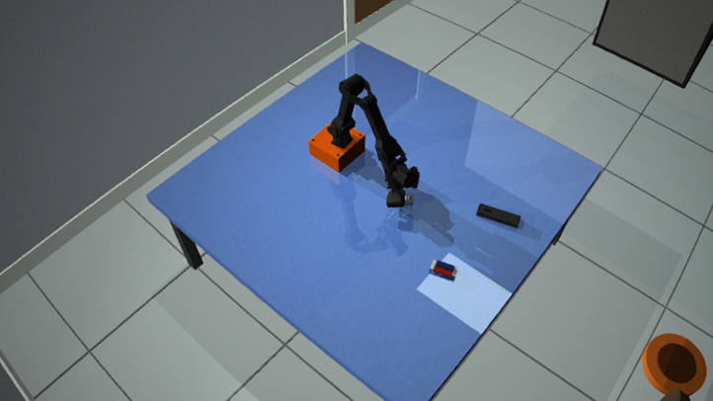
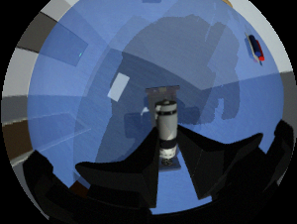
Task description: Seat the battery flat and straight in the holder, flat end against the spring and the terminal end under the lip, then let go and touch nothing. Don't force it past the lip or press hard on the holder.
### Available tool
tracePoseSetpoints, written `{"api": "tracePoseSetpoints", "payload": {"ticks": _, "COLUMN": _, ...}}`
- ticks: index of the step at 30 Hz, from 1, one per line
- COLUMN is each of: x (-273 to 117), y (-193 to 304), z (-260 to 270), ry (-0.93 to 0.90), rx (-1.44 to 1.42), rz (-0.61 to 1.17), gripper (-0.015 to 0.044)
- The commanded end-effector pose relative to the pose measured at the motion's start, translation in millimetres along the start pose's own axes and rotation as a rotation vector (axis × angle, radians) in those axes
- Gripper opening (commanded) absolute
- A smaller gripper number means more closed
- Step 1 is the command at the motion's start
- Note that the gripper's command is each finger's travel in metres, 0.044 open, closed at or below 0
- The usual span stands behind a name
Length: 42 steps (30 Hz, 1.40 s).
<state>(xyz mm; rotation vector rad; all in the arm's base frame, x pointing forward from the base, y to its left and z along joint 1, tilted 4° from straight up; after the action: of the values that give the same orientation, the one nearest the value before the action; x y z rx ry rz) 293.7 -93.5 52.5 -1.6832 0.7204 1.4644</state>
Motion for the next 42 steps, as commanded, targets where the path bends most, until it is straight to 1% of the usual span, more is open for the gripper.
{"api": "tracePoseSetpoints", "payload": {"ticks": 1, "x": 4, "y": 1, "z": 0, "ry": -0.013, "rx": 0.012, "rz": 0.053, "gripper": 0.0064}}
{"api": "tracePoseSetpoints", "payload": {"ticks": 26, "x": 7, "y": -20, "z": -1, "ry": -0.027, "rx": 0.002, "rz": 0.233, "gripper": 0.0064}}
{"api": "tracePoseSetpoints", "payload": {"ticks": 42, "x": 9, "y": -31, "z": -3, "ry": -0.028, "rx": 0.001, "rz": 0.245, "gripper": 0.0064}}
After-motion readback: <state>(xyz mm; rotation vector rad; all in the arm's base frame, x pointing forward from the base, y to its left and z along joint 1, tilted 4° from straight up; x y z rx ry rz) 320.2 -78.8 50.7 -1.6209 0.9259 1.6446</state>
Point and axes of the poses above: the point midway between the two fingers, 35 mm back from their tips, its own x axis out along the fingers, its own z axis across the jaws, y = z × x, the point moved 9 cm from there along -x, back along the fingers, and after that the axes turned 6 degrees about -x, right-handed, at the moved point
